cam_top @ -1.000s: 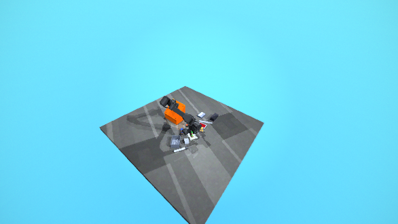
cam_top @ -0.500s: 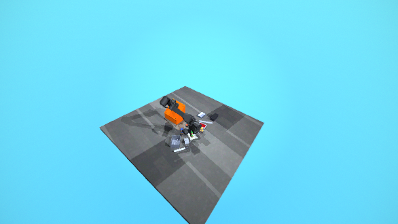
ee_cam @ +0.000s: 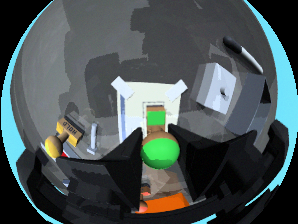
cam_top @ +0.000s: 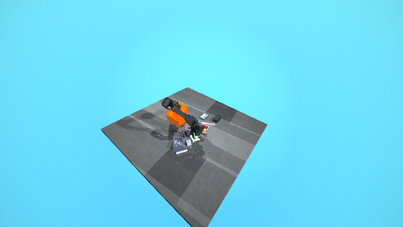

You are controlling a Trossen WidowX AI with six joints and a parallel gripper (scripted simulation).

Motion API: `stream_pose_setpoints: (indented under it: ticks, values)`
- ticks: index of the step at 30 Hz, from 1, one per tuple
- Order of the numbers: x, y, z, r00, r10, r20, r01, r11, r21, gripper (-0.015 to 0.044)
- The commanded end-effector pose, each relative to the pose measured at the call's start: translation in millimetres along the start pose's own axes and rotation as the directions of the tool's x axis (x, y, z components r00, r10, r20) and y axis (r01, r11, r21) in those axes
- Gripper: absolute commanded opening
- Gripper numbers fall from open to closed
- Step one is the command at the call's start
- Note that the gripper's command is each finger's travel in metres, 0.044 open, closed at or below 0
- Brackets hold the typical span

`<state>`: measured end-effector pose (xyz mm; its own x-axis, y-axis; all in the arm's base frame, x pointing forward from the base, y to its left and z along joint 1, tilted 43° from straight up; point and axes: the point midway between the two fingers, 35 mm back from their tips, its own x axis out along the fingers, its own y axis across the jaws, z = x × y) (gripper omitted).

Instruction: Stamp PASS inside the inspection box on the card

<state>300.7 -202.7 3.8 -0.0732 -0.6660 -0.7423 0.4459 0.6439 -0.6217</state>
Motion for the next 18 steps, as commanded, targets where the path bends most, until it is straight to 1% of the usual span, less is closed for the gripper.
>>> stream_pose_setpoints:
  ticks: [1,18]
  values:
    - [0.7,0.3,-0.6,1.0,0.004,-0.005,-0.004,1.0,0.001,0.0]
    - [-7.6,0.6,-0.5,1.0,0.005,-0.005,-0.005,1.0,0.001,0.0]
